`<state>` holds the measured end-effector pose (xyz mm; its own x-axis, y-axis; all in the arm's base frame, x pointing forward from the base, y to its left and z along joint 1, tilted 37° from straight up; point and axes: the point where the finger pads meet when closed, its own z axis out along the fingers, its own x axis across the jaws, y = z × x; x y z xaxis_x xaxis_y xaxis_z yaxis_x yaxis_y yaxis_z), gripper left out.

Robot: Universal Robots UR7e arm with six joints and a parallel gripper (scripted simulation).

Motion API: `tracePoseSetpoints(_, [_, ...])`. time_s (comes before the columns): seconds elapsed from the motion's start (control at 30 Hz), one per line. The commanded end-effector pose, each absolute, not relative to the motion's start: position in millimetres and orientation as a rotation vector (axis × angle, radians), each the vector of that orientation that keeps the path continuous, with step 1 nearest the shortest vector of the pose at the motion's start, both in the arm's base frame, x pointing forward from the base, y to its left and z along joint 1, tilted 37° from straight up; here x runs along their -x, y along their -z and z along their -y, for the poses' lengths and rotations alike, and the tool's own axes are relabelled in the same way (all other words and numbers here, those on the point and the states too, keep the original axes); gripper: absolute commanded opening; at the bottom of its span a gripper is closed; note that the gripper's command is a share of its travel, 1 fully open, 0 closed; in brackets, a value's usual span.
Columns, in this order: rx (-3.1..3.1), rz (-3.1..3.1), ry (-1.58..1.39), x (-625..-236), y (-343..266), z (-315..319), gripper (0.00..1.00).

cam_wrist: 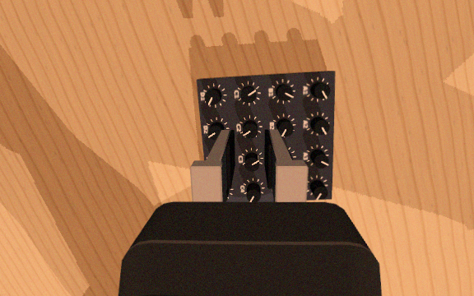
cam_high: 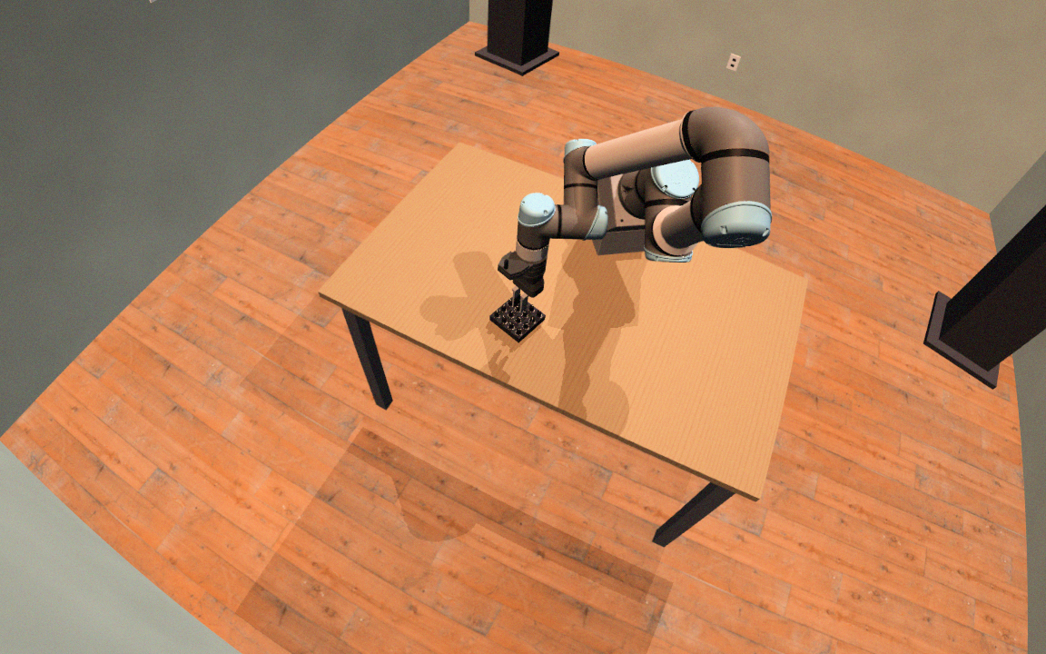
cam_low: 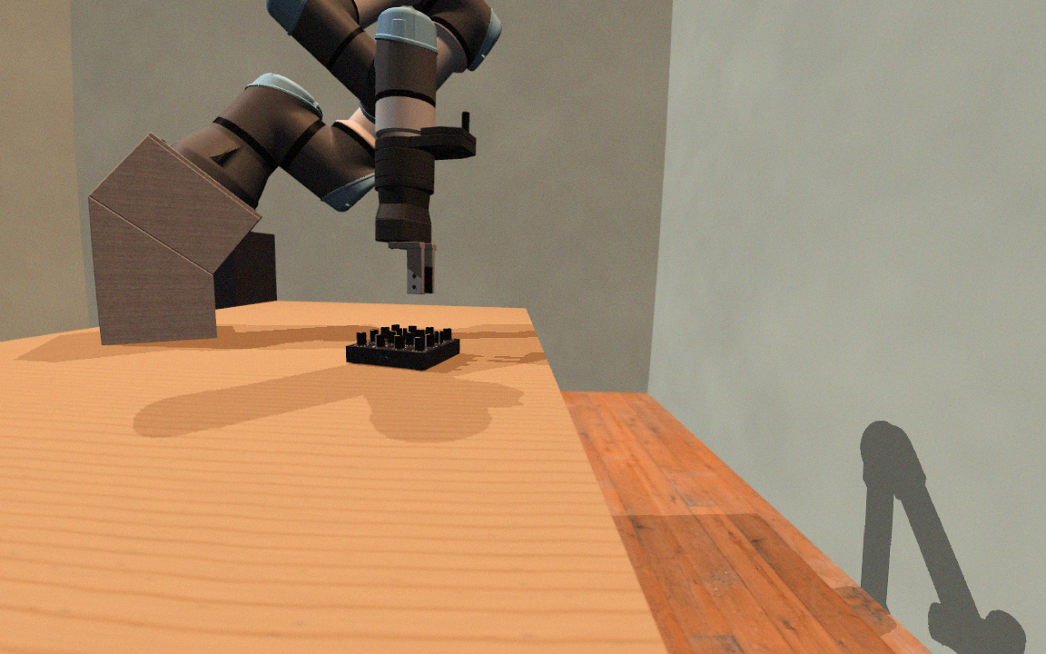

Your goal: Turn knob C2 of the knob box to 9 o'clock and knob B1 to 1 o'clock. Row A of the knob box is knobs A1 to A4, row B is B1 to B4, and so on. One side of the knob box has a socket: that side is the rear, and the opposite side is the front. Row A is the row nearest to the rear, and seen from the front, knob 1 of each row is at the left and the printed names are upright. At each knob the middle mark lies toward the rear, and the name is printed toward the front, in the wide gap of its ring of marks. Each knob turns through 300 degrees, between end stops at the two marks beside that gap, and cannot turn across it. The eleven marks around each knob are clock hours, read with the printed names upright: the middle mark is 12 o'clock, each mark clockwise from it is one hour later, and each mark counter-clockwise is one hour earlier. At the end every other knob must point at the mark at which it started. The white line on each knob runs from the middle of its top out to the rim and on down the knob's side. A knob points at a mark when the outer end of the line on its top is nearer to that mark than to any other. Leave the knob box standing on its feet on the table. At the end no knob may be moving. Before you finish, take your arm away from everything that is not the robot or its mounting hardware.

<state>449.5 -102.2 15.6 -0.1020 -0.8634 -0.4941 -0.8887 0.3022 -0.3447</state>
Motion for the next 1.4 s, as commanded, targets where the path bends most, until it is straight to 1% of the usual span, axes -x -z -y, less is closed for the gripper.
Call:
tracePoseSetpoints(0.0, [1.554,-1.953,-0.051,-449.6,-15.9,102.5,0.46])
tracePoseSetpoints(1.37, [1.554,-1.953,-0.051,-463.0,8.6,90.3,0.46])
